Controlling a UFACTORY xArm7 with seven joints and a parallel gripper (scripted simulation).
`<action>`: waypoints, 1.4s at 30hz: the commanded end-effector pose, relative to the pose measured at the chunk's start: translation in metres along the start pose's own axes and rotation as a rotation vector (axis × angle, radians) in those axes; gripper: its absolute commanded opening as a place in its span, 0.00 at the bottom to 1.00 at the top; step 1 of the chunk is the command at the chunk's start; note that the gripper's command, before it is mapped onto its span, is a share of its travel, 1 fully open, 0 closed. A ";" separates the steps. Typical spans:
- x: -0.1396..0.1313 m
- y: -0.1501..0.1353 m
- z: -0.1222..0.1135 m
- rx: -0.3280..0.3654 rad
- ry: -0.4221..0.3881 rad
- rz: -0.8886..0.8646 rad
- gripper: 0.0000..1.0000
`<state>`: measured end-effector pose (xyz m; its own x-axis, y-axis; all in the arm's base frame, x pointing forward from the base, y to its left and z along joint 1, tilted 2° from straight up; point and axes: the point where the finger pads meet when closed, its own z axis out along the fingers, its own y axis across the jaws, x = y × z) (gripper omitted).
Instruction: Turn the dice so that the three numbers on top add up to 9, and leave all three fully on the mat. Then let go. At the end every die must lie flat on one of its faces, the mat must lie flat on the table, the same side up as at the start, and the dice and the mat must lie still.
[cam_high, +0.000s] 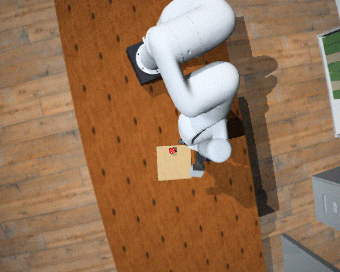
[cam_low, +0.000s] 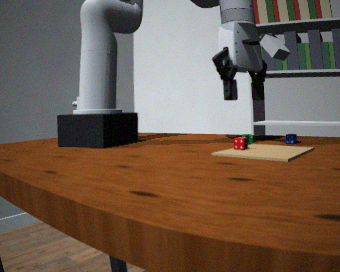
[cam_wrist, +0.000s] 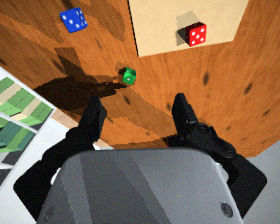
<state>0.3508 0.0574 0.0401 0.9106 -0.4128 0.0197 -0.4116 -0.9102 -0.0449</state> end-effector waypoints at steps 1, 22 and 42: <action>-0.004 -0.007 0.000 -0.025 0.014 0.172 1.00; -0.013 -0.017 0.003 -0.022 0.018 0.462 1.00; -0.013 -0.017 0.003 -0.022 0.018 0.462 0.36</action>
<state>0.3446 0.0781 0.0371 0.6306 -0.7759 0.0176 -0.7754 -0.6308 -0.0291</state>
